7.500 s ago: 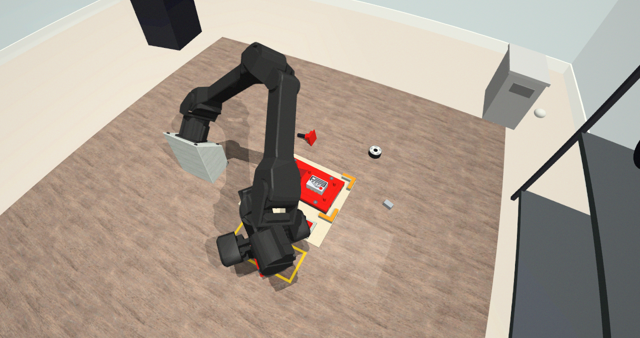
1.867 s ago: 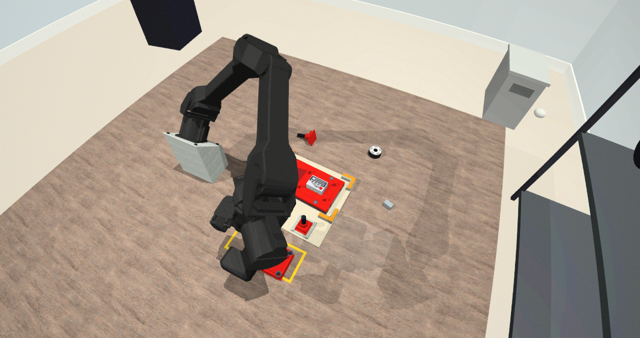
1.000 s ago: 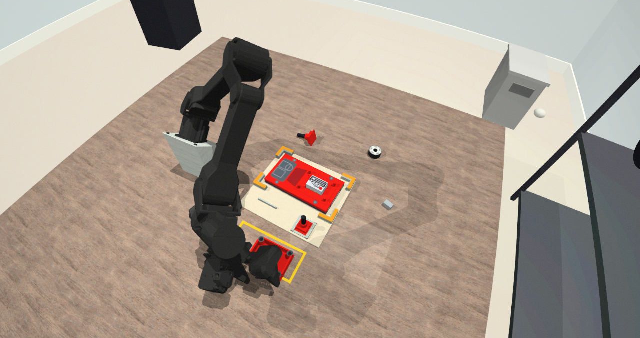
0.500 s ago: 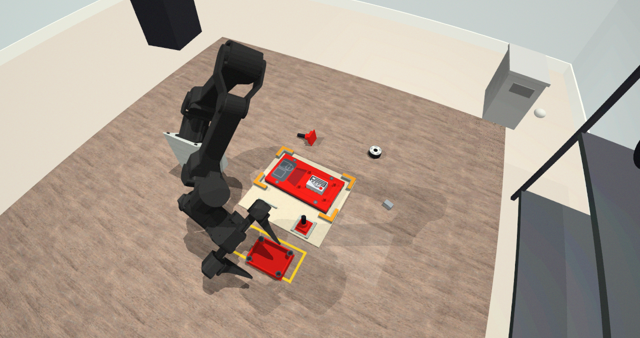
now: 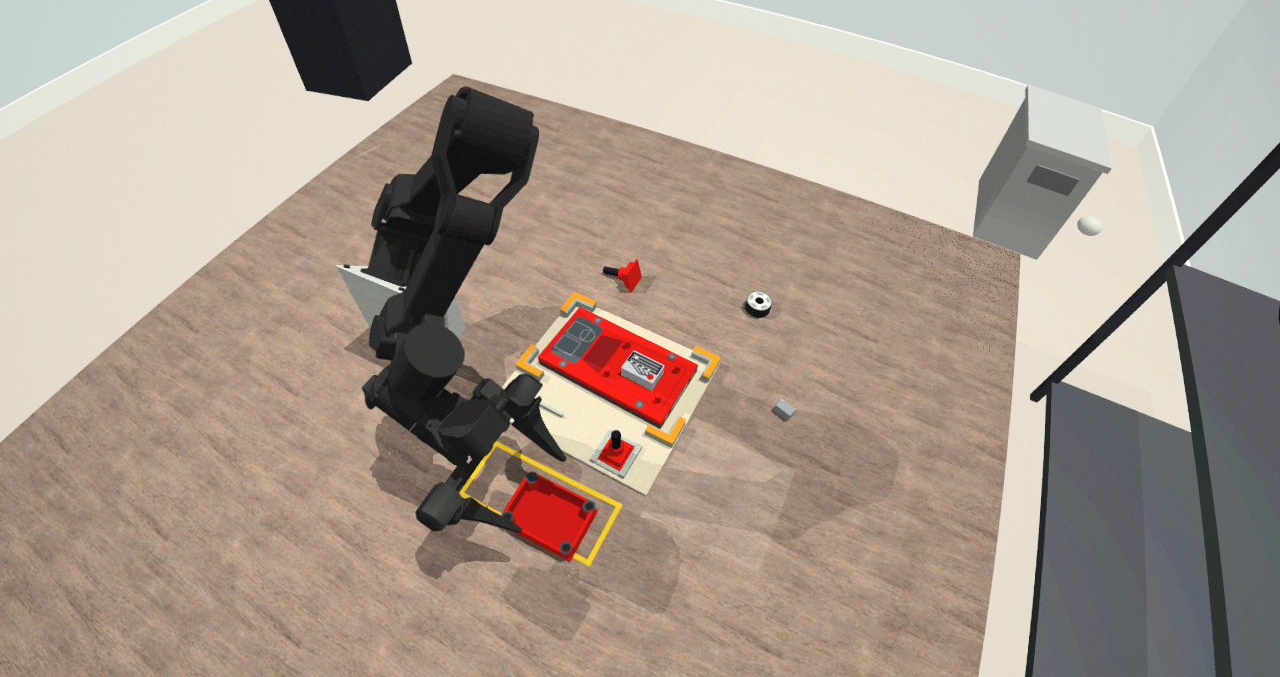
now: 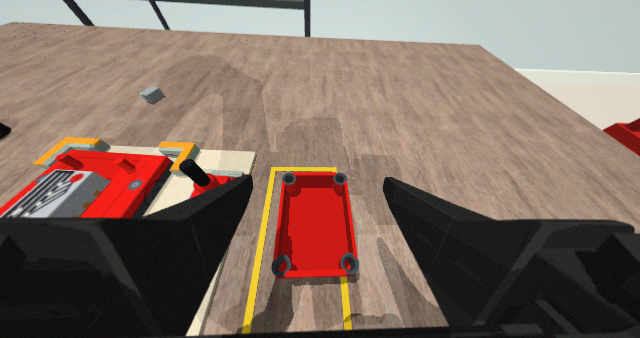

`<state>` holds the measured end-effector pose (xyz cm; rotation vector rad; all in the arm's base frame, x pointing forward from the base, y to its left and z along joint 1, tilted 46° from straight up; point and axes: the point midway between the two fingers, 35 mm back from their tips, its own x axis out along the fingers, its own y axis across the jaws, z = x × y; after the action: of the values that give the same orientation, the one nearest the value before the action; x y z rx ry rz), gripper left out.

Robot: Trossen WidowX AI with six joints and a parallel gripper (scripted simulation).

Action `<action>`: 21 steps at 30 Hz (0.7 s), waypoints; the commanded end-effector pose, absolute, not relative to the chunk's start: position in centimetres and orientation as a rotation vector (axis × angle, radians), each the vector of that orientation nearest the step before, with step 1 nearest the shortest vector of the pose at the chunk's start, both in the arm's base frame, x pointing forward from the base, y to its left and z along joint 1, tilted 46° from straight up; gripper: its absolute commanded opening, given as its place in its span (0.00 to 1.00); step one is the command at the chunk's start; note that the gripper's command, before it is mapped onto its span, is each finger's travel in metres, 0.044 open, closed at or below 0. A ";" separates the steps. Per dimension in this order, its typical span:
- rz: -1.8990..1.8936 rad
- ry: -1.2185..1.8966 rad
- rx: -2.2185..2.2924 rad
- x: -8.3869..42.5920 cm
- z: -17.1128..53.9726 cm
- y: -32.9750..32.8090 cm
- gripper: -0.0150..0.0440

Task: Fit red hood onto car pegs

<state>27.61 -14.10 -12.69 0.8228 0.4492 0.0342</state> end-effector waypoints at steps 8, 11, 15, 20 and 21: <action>0.050 0.457 0.802 27.8 -13.3 -13.5 1.00; 0.054 0.460 0.797 27.9 -13.5 -13.3 1.00; 0.059 0.463 0.791 28.0 -13.7 -13.1 1.00; 0.066 0.468 0.783 28.1 -14.0 -12.8 1.00; 0.067 0.468 0.781 28.1 -14.1 -12.7 1.00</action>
<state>28.05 -12.80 -13.85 0.7926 0.4671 0.0657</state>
